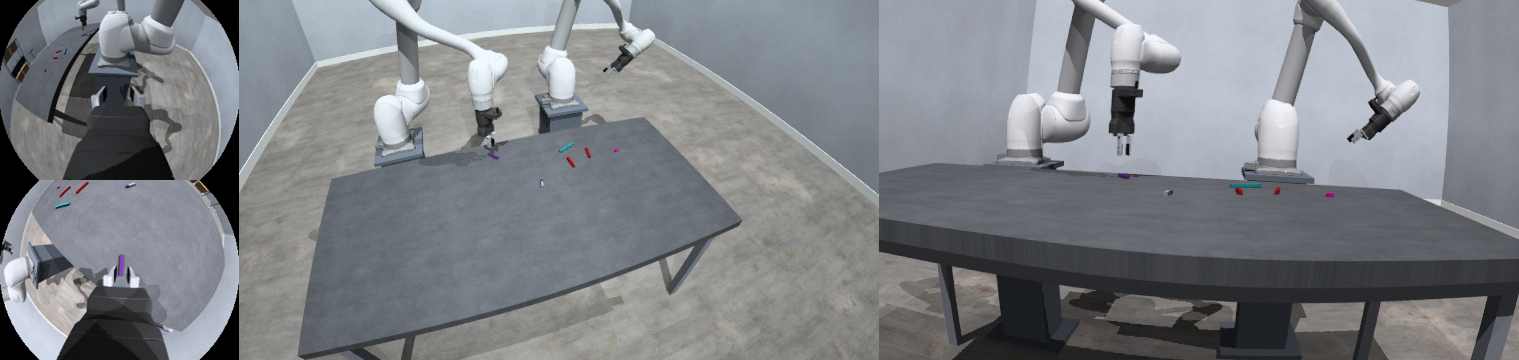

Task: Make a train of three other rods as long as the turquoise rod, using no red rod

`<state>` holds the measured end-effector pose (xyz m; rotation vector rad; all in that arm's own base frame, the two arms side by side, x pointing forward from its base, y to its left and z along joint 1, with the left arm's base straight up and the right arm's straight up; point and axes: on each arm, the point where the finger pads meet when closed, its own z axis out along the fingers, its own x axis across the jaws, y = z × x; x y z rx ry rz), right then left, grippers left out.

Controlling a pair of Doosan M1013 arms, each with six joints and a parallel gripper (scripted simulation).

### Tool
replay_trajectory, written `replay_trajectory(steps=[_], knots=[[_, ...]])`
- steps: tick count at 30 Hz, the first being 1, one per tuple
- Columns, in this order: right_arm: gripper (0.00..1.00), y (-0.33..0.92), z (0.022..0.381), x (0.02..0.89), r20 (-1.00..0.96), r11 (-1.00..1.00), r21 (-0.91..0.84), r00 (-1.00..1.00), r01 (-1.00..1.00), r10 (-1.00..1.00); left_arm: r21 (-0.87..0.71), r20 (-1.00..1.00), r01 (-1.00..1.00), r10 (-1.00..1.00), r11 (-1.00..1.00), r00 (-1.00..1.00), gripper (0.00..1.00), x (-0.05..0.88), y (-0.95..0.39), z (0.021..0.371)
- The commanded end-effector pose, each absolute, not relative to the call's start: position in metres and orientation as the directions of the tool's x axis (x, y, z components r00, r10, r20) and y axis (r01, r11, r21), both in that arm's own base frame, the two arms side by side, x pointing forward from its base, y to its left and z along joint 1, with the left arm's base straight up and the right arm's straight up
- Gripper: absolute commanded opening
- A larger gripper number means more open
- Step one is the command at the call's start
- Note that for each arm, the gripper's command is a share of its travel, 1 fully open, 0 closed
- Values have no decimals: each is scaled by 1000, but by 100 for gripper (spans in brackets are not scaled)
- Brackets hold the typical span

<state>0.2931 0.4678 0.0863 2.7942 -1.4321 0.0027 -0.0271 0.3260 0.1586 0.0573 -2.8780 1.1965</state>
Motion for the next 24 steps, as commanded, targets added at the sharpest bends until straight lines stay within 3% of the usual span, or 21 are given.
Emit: replay_trajectory(steps=[1,24], knots=[[54,471,87,291,-3,-590,-2,590,-807,-807,-706,38,-45,-26,707,-999,100,-30,323,159],[54,470,78,290,-2,-591,1,591,-807,-807,-706,38,-45,-26,707,-999,100,-30,323,159]])
